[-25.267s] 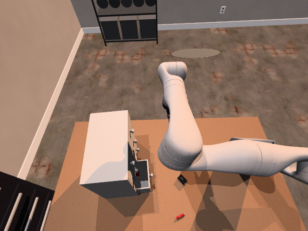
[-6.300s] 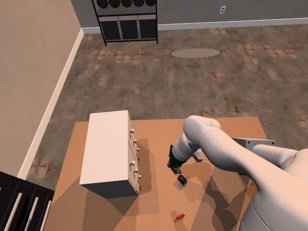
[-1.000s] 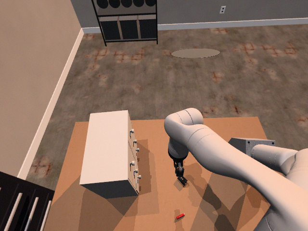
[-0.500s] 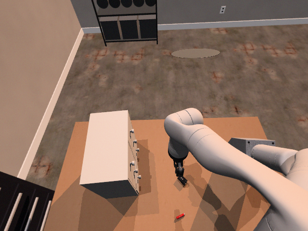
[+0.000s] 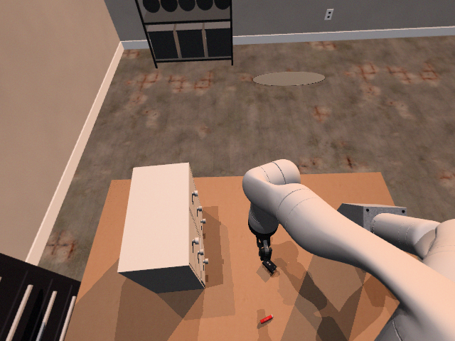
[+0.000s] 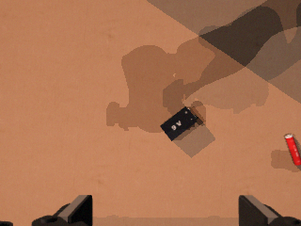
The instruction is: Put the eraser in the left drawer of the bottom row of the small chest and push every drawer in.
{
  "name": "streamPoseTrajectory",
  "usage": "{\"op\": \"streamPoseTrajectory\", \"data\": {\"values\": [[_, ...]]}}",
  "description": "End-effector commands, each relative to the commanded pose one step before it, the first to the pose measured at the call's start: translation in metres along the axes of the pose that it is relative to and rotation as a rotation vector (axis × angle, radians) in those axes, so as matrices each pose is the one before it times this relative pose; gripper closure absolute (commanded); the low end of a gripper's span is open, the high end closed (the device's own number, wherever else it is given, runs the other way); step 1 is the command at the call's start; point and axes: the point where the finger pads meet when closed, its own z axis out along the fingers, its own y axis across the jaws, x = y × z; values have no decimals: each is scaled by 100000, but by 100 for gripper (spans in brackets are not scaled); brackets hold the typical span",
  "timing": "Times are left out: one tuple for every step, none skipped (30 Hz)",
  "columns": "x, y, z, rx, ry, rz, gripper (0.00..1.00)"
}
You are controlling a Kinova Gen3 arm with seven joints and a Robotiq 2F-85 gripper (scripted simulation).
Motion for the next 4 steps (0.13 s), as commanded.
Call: {"op": "streamPoseTrajectory", "data": {"values": [[-38, -23, -65, 49, -165, 6, 0], [0, 0, 0, 0, 0, 0, 0], [0, 0, 0, 0, 0, 0, 0], [0, 0, 0, 0, 0, 0, 0]]}}
